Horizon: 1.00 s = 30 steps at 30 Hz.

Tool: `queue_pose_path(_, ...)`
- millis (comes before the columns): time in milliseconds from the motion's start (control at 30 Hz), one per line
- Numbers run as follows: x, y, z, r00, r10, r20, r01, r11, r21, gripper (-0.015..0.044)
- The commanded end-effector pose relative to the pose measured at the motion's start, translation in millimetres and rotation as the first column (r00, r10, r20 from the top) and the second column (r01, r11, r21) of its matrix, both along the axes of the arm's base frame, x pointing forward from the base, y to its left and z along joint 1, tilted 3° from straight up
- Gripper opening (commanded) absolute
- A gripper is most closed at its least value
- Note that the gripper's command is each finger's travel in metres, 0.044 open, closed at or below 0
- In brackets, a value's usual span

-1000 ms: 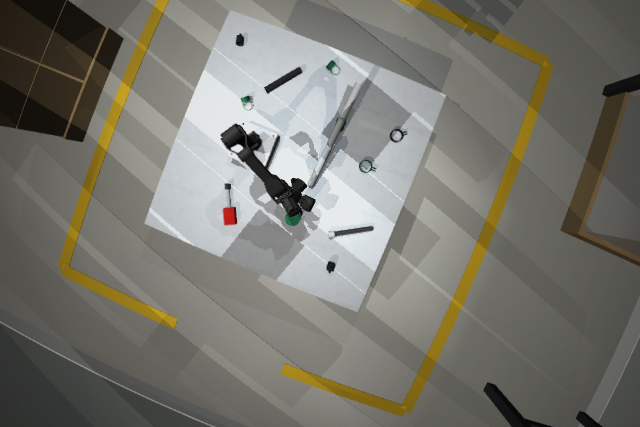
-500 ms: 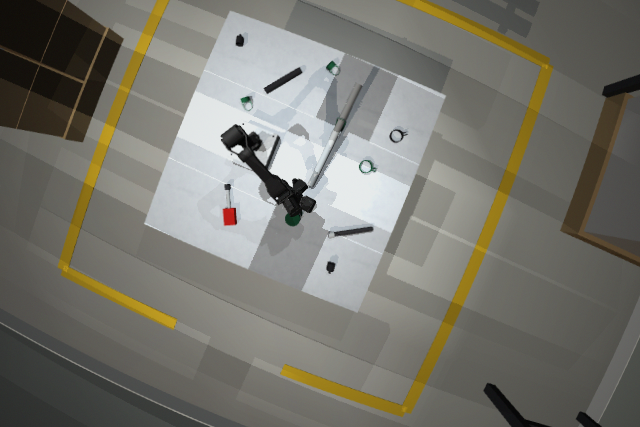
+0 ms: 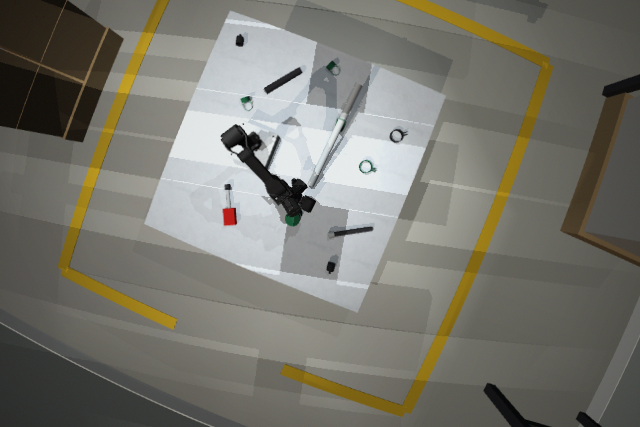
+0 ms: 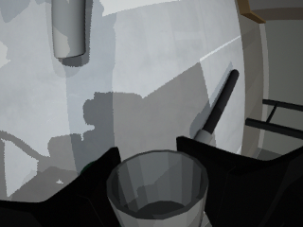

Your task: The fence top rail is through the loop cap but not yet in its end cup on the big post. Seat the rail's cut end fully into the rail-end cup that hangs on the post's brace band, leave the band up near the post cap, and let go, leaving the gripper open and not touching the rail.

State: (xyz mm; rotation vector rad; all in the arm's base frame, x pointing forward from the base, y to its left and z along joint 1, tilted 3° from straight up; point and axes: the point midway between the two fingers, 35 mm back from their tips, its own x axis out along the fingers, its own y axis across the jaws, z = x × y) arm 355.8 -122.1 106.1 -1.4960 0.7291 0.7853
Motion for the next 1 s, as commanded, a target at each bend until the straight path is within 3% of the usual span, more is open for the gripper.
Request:
queue_pose_path(0,0.0,0.0,0.0,1.000,-0.001,0.000,0.001,1.000,0.000,0.0000)
queue_pose_path(33,0.0,0.0,0.0,1.000,-0.001,0.000,0.001,1.000,0.000,0.0000)
queue_pose_path(600,-1.3,22.1,20.5,1.000,-0.005,0.000,0.005,1.000,0.000,0.0440)
queue_pose_path(900,-3.4,40.5,35.7,1.000,-0.008,0.005,0.008,1.000,0.009,0.0440)
queue_pose_path(967,-3.0,48.8,41.4,0.996,-0.088,-0.001,0.088,0.994,0.068,0.0440)
